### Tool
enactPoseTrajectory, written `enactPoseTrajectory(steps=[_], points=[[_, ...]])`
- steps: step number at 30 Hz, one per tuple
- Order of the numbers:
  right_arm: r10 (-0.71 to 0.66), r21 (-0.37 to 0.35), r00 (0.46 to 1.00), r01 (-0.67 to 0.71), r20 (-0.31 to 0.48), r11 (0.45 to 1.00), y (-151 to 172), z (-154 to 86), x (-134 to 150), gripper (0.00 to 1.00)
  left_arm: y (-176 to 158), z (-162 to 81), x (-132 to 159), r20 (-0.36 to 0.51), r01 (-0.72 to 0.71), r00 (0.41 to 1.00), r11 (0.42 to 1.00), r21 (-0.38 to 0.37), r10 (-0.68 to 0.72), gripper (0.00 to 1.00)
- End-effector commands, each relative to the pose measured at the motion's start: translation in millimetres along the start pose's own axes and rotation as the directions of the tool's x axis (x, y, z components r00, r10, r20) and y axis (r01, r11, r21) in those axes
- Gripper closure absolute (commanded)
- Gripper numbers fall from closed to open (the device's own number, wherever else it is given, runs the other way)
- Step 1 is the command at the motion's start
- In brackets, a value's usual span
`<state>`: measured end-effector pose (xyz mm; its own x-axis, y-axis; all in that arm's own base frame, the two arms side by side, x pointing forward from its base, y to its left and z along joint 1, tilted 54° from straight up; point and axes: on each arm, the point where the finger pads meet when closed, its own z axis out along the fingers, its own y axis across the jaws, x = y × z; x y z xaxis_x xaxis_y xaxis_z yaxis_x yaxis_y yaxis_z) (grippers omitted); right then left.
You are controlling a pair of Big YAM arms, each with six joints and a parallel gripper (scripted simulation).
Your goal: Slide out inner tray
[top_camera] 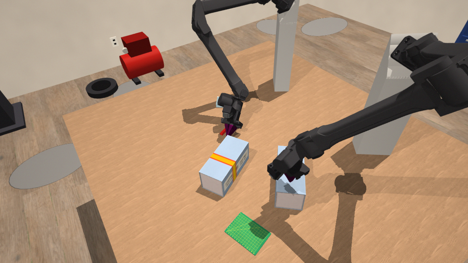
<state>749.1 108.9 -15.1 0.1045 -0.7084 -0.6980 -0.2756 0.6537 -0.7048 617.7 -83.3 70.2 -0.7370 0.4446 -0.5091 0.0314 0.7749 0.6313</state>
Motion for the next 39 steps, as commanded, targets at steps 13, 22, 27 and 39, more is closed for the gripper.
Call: enactPoseTrajectory(steps=[13, 22, 27, 39], points=[[-0.061, -0.03, 0.997, 0.062, 0.036, 0.998, 69, 15, -5, 1.0, -1, -1, -3, 0.005, 0.014, 1.0, 1.0, 0.003, -0.014, 1.0], [-0.096, -0.087, 0.992, 0.102, 0.077, 0.991, 140, 17, -21, 1.0, -1, -1, -3, 0.005, 0.014, 1.0, 1.0, 0.003, -0.014, 1.0], [-0.106, -0.092, 0.991, 0.113, 0.078, 0.989, 154, 17, -17, 1.0, -1, -1, -3, 0.005, 0.014, 1.0, 1.0, 0.003, -0.014, 1.0], [-0.159, -0.144, 0.98, 0.176, 0.12, 0.974, 244, 9, -19, 1.0, -1, -1, -3, 0.005, 0.014, 1.0, 1.0, 0.003, -0.014, 1.0]])
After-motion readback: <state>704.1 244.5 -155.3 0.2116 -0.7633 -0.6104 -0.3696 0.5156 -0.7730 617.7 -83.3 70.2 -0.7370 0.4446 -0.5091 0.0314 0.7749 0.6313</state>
